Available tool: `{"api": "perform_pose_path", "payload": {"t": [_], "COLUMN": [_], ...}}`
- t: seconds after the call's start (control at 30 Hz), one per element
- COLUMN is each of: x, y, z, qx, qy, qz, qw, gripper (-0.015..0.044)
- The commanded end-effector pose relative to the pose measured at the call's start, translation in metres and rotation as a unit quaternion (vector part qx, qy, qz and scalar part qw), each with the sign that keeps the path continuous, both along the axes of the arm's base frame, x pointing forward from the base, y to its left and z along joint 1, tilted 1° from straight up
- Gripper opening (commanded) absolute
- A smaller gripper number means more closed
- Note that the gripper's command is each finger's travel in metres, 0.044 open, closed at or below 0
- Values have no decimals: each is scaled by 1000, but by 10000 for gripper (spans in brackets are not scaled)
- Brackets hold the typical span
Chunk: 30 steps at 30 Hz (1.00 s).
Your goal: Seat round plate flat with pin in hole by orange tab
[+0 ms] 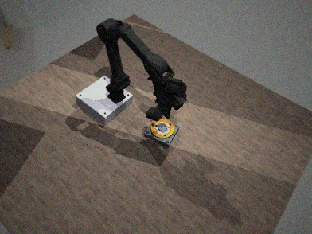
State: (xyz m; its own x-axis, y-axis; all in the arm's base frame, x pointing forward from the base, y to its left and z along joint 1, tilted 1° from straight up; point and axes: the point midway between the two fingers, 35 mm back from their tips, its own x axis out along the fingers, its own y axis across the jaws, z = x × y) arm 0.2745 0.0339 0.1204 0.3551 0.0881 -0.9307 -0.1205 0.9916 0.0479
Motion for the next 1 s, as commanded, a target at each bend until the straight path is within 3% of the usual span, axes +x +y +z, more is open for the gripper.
{"api": "perform_pose_path", "payload": {"t": [0.0,0.23,0.57,0.97], "x": [-56,-59,-58,-57], "y": [11,10,11,2], "z": [-45,-51,-95,-96], "qx": [-32,-35,-35,-36], "qy": [152,162,162,162], "qz": [-12,-12,-12,-13], "qw": [988,986,986,986], "gripper": [0,0,0,0]}}
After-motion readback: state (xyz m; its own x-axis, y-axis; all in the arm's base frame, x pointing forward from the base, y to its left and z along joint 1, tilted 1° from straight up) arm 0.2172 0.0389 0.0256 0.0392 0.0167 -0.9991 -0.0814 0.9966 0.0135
